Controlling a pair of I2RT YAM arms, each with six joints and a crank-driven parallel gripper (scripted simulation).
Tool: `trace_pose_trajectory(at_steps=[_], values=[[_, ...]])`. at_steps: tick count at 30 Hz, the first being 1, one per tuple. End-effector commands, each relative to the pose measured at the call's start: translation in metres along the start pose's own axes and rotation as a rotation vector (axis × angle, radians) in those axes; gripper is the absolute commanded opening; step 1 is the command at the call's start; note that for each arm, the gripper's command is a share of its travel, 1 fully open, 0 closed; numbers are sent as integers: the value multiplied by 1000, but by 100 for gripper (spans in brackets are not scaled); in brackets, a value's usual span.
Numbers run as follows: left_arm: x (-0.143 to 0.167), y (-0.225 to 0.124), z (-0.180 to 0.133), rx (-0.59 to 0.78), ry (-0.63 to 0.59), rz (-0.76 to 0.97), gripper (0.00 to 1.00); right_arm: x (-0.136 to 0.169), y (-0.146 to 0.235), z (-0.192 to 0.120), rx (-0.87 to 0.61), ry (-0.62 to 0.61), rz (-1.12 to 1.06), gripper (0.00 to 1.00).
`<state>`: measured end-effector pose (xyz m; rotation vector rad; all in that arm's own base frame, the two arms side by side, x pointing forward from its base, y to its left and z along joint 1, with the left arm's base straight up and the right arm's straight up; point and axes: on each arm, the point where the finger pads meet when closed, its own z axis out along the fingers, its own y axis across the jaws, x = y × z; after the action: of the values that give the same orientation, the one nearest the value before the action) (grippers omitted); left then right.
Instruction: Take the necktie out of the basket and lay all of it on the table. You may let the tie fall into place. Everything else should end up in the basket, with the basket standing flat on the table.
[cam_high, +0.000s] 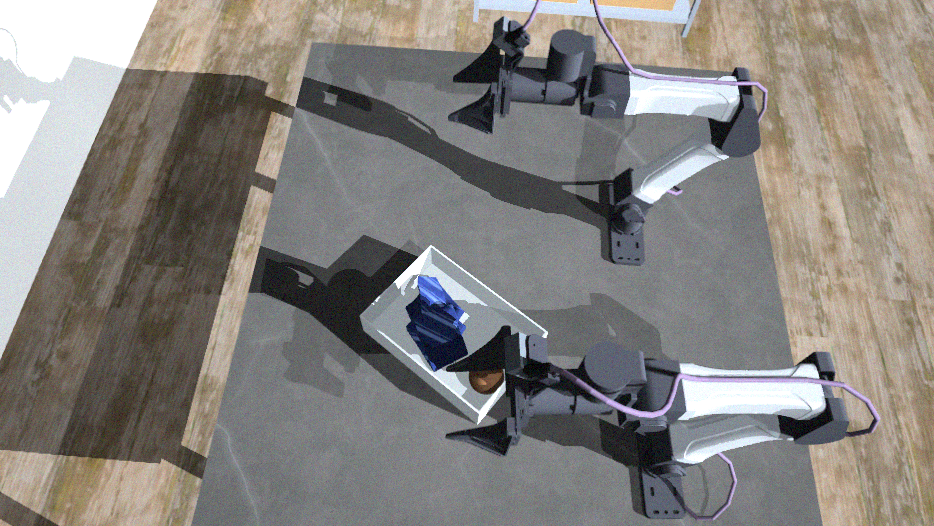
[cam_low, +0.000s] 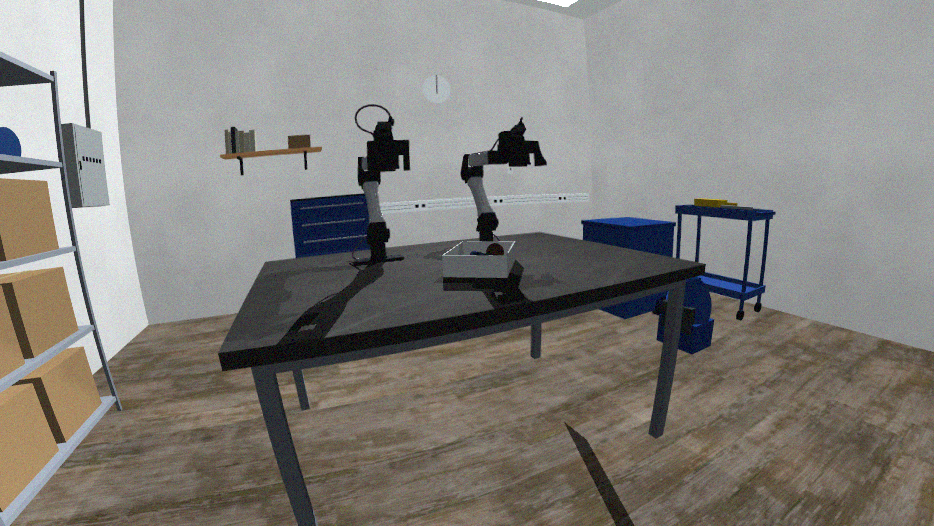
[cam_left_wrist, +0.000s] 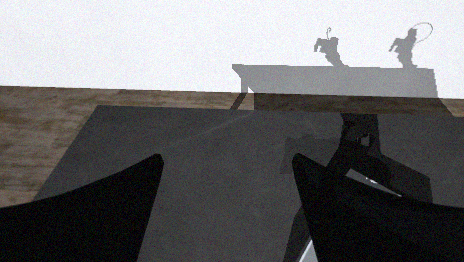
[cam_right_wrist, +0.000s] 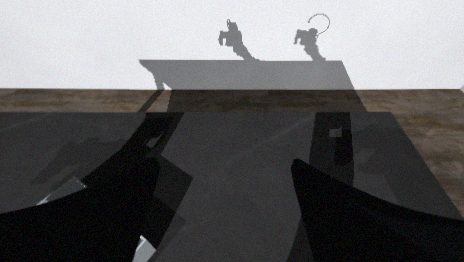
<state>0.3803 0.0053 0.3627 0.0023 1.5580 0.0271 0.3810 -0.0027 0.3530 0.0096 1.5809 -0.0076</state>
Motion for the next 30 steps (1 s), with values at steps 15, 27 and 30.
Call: trace_pose_trajectory(at_steps=[15,27,30], values=[[-8,0,-1,-1,-21,-1,100,-6,0,-1,1,-15,-1,100],[0,0,0,0,0,0,100,6,9,0,-9,53,-9,98],[0,0,0,0,0,0,100,10,16,1,-15,87,-15,97]])
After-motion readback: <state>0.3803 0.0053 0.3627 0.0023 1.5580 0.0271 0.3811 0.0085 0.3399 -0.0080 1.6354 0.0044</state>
